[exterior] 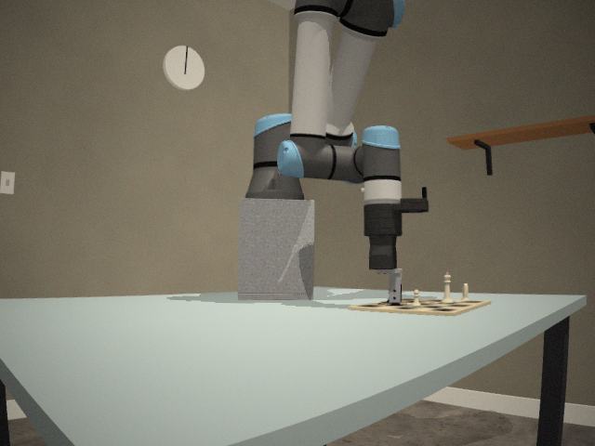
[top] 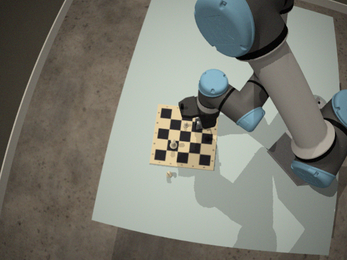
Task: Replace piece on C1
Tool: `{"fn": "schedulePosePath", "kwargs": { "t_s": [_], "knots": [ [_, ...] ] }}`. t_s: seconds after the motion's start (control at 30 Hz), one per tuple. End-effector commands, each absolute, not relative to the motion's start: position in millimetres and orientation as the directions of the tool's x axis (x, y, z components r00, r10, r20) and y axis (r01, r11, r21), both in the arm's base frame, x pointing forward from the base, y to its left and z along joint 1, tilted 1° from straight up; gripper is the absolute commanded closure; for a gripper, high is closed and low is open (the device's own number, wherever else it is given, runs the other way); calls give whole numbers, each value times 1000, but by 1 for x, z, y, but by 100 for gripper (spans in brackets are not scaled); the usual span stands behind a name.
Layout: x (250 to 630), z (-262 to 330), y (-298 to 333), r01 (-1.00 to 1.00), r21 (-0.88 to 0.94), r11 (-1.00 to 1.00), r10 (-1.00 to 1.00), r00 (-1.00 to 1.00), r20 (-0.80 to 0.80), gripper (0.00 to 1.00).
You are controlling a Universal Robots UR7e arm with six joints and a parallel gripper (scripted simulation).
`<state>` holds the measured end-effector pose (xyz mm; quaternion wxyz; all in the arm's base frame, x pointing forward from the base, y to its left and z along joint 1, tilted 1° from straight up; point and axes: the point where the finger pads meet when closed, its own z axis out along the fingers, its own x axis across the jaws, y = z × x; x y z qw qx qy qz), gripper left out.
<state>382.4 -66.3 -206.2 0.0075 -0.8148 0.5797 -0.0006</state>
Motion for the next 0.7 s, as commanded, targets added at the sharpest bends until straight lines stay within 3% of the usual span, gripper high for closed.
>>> {"fn": "schedulePosePath", "kwargs": {
  "t_s": [0.0, 0.67],
  "knots": [
    [383, -206, -67, -945, -14, -328, -945, 328, -7, 100],
    [383, -193, -67, -945, -14, -328, -945, 328, -7, 100]
  ]
}}
